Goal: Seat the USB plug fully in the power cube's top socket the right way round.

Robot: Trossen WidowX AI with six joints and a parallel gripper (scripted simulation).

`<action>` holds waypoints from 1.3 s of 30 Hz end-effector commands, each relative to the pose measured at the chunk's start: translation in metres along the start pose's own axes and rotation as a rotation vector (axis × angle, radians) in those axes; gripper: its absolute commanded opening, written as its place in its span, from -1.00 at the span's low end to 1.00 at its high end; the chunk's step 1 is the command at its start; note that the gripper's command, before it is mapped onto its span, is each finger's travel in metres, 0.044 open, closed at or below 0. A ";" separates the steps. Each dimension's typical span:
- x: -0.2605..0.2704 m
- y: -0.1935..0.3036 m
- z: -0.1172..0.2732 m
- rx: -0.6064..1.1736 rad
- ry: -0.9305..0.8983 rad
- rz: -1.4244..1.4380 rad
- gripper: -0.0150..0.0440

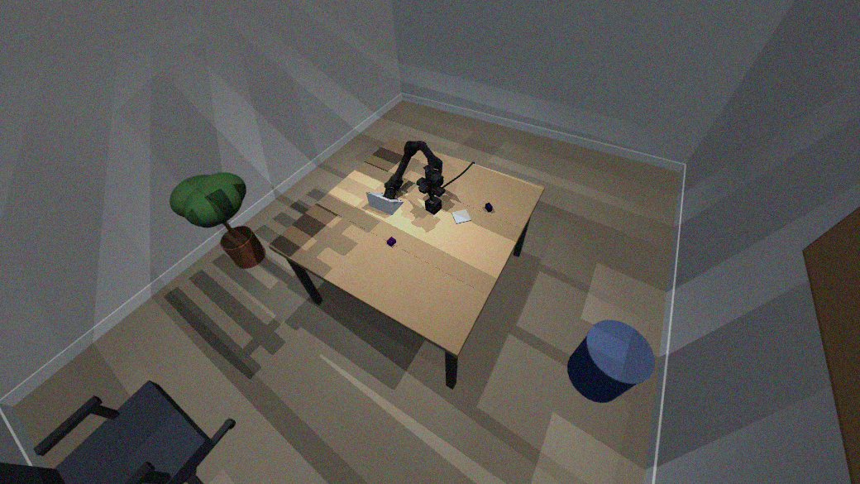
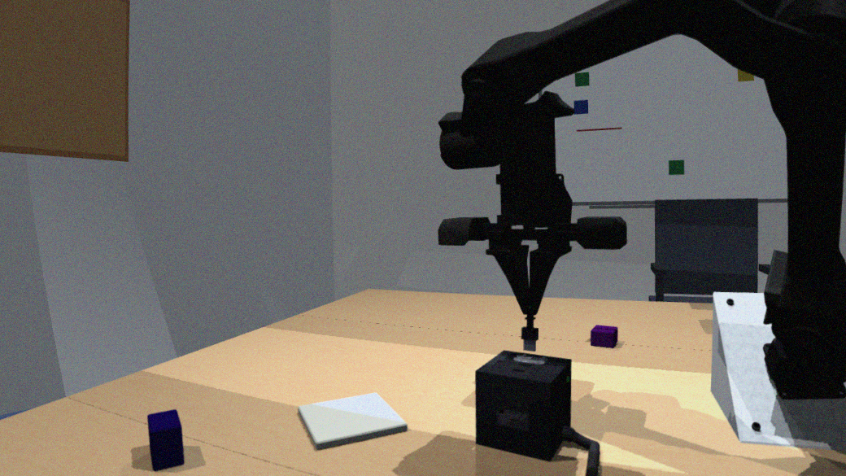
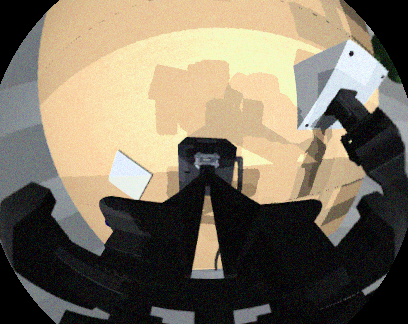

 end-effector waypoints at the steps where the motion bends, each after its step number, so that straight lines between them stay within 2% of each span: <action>1: 0.000 -0.001 -0.001 -0.006 0.000 -0.007 -0.49; 39: 0.000 -0.001 -0.005 -0.010 -0.001 -0.018 -0.49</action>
Point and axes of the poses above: the point midway between the two fingers, 35 mm back from their tips, its own z axis back along the fingers, its own x axis across the jaws, y = z × x, the point moved 4 cm from there along z, back along the fingers, and after that the axes turned 7 degrees about -z, right-handed, at the moved point
